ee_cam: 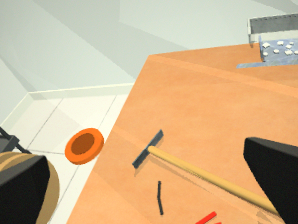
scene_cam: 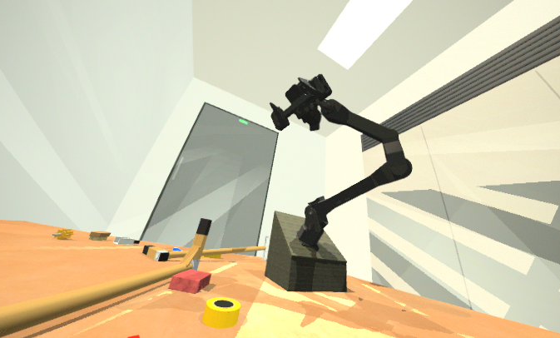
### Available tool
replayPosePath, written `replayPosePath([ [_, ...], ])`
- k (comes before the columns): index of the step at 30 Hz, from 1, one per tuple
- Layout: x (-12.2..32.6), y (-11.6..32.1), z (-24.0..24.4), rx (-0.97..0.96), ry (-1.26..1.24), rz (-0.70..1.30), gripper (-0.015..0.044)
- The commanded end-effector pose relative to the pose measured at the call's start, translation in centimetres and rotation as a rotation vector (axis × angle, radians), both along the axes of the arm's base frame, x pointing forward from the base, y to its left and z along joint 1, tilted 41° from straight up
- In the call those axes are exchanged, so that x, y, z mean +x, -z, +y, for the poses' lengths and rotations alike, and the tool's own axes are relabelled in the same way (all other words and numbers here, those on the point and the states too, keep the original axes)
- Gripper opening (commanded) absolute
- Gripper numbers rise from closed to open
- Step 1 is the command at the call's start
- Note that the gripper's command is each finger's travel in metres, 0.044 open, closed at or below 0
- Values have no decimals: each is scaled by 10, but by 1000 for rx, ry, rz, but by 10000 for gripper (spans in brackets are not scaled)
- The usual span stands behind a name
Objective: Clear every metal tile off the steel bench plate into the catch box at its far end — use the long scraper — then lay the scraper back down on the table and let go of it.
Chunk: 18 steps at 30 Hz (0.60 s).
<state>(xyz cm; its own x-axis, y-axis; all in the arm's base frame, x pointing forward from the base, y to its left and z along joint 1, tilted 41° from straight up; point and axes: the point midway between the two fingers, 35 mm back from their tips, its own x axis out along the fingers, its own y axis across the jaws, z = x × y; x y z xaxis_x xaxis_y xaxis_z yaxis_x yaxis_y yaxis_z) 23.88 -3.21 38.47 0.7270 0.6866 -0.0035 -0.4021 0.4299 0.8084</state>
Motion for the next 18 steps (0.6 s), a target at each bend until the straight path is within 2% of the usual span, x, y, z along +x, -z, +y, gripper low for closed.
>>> replayPosePath([
  [1,-4,7,3,-45,3,-45,440],
  [18,-11,35,6,-153,16,-147,440],
])
